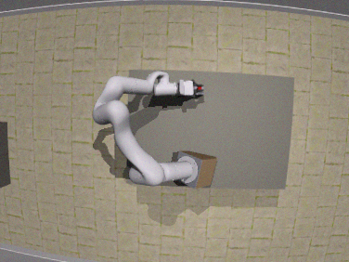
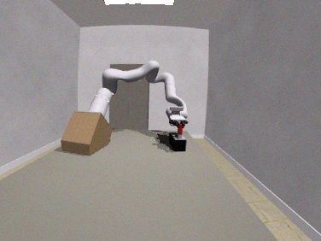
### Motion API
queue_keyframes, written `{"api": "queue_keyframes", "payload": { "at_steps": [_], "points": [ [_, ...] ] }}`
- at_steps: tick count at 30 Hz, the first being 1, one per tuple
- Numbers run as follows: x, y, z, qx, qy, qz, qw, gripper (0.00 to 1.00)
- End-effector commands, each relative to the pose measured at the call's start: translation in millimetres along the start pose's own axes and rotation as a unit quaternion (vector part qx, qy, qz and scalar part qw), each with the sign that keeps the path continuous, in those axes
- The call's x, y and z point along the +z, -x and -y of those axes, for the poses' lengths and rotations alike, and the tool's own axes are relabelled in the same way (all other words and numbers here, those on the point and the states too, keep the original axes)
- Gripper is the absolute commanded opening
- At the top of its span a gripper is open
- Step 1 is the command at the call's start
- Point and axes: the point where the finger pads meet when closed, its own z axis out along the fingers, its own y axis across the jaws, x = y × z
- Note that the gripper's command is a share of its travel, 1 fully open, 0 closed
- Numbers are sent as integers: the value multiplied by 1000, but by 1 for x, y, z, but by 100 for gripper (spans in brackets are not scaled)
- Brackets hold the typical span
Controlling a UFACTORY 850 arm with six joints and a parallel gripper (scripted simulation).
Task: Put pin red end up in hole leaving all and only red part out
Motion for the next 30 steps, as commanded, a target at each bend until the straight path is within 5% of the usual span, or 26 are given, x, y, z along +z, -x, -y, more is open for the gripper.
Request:
{"api": "queue_keyframes", "payload": {
  "at_steps": [1,30],
  "points": [
    [0,-1,1,1,0,0,1000,0],
    [0,3,0,1,0,0,1000,0]
  ]
}}
